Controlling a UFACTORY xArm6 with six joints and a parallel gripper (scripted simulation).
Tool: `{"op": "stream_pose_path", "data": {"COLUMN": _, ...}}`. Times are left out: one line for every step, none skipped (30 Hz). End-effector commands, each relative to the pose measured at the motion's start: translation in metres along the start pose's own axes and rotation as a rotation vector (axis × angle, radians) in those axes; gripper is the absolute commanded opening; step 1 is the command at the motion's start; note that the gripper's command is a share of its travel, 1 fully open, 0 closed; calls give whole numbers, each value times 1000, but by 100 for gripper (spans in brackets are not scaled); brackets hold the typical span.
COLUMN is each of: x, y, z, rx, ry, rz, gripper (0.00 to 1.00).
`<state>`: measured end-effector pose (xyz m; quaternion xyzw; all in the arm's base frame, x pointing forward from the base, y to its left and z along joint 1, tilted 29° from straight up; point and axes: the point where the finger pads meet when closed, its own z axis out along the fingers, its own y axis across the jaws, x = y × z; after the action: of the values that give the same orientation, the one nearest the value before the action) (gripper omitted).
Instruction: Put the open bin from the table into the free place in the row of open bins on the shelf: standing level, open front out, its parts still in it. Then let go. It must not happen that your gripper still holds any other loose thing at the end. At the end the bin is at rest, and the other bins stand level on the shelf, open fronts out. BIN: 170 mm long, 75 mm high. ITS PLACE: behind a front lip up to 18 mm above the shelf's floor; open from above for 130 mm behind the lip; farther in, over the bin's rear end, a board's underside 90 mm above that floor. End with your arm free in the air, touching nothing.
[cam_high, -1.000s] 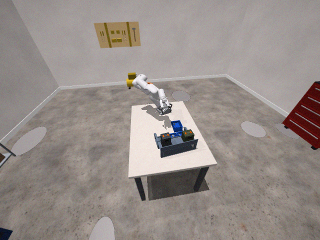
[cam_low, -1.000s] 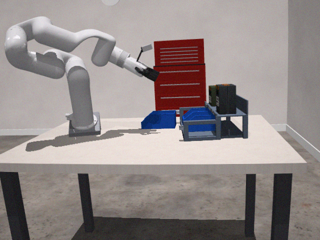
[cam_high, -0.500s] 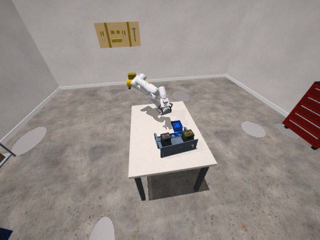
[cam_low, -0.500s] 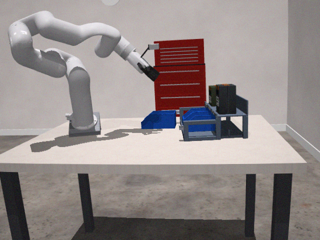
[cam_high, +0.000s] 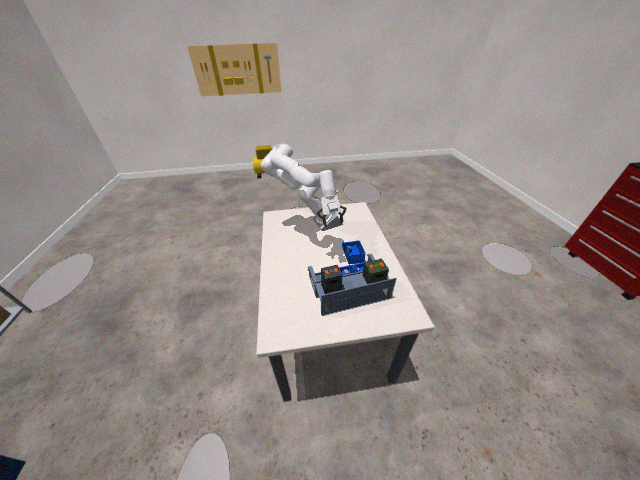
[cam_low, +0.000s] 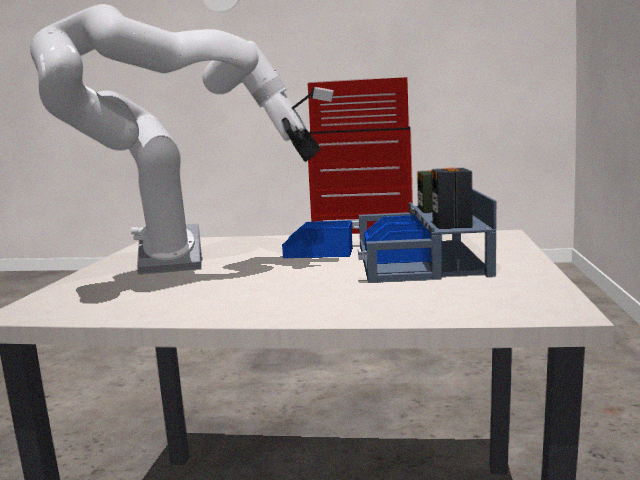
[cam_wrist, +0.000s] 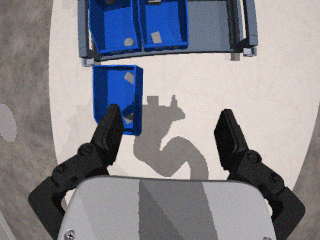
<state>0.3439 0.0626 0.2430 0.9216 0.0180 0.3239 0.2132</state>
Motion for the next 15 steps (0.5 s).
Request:
{"op": "stream_pose_path", "data": {"x": 2, "y": 1, "z": -1, "rx": -2, "ry": -10, "rz": 1, "gripper": 100}}
{"op": "stream_pose_path", "data": {"x": 2, "y": 1, "z": -1, "rx": -2, "ry": -10, "rz": 1, "gripper": 100}}
{"op": "stream_pose_path", "data": {"x": 2, "y": 0, "z": -1, "rx": -7, "ry": -55, "rz": 1, "gripper": 100}}
{"op": "stream_pose_path", "data": {"x": 2, "y": 0, "z": -1, "rx": -13, "ry": -107, "rz": 0, "gripper": 100}}
{"op": "stream_pose_path", "data": {"x": 2, "y": 0, "z": -1, "rx": -19, "ry": -159, "rz": -1, "gripper": 100}}
{"op": "stream_pose_path", "data": {"x": 2, "y": 0, "z": -1, "rx": -25, "ry": -210, "rz": -1, "gripper": 100}}
{"op": "stream_pose_path", "data": {"x": 2, "y": 0, "z": -1, "rx": -31, "ry": -262, "rz": -2, "gripper": 100}}
{"op": "stream_pose_path", "data": {"x": 2, "y": 0, "z": -1, "rx": -31, "ry": -262, "rz": -2, "gripper": 100}}
{"op": "stream_pose_path", "data": {"x": 2, "y": 0, "z": -1, "rx": -31, "ry": -262, "rz": -2, "gripper": 100}}
{"op": "stream_pose_path", "data": {"x": 2, "y": 0, "z": -1, "rx": -31, "ry": -262, "rz": -2, "gripper": 100}}
{"op": "stream_pose_path", "data": {"x": 2, "y": 0, "z": -1, "rx": -31, "ry": -262, "rz": -2, "gripper": 100}}
{"op": "stream_pose_path", "data": {"x": 2, "y": 0, "z": -1, "rx": -31, "ry": -262, "rz": -2, "gripper": 100}}
{"op": "stream_pose_path", "data": {"x": 2, "y": 0, "z": -1, "rx": -31, "ry": -262, "rz": -2, "gripper": 100}}
{"op": "stream_pose_path", "data": {"x": 2, "y": 0, "z": -1, "rx": -31, "ry": -262, "rz": -2, "gripper": 100}}
{"op": "stream_pose_path", "data": {"x": 2, "y": 0, "z": -1, "rx": -31, "ry": -262, "rz": -2, "gripper": 100}}
